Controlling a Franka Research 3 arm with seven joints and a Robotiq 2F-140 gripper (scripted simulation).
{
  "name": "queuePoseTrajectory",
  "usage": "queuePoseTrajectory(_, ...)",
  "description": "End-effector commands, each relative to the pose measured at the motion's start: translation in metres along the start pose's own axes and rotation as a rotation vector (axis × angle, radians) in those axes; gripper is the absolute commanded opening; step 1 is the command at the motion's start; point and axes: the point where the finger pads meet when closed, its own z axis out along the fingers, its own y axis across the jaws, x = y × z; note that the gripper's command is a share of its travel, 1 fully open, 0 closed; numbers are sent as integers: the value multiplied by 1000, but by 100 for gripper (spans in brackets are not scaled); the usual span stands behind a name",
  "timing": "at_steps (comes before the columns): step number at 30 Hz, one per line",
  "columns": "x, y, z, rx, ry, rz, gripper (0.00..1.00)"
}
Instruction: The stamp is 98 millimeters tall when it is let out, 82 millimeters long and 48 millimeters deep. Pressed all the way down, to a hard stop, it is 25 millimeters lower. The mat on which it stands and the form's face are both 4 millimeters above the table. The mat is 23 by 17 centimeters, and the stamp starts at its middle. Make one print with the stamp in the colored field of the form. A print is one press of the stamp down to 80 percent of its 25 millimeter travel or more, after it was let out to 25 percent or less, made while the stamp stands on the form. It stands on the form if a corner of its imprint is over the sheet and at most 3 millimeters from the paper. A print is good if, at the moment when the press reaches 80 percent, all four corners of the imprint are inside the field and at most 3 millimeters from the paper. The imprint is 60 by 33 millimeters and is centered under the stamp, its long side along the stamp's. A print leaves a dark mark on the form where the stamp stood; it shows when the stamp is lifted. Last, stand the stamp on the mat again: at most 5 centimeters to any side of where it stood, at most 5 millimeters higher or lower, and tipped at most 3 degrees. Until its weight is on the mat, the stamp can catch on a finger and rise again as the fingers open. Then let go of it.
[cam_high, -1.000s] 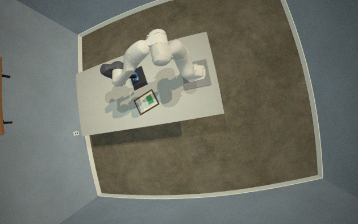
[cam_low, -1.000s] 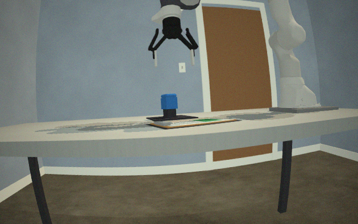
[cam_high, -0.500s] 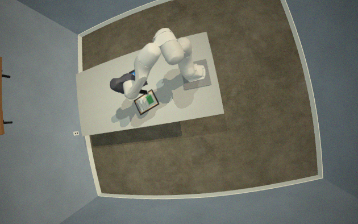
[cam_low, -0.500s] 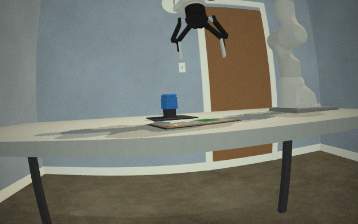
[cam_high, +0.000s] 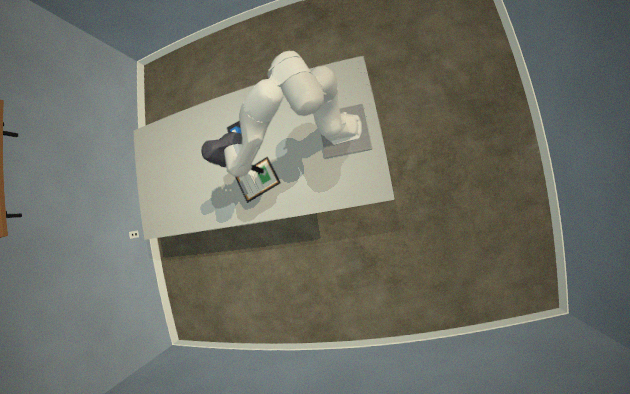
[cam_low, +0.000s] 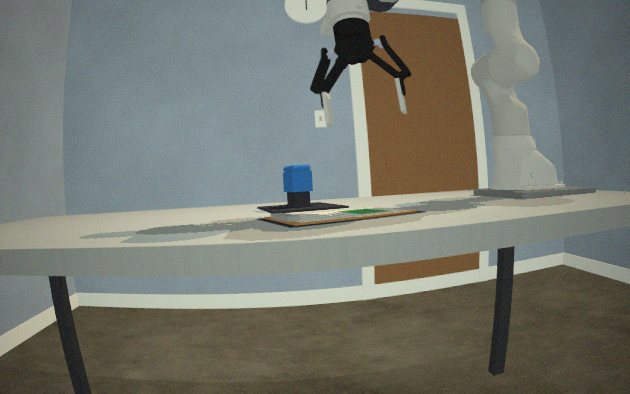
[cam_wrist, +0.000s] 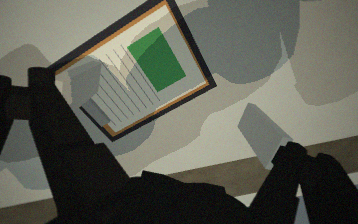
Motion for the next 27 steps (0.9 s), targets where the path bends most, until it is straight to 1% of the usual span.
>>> queuePoseTrajectory(1,-1,-7,29,33,9,277,100)
queuePoseTrajectory(5,-1,-7,30,20,23,381,100)
queuePoseTrajectory(11,-1,-7,30,37,17,532,100)
queuePoseTrajectory(13,-1,-7,30,37,17,532,100)
queuePoseTrajectory(14,-1,-7,30,47,13,598,100)
queuePoseTrajectory(27,-1,-7,30,96,19,896,100)
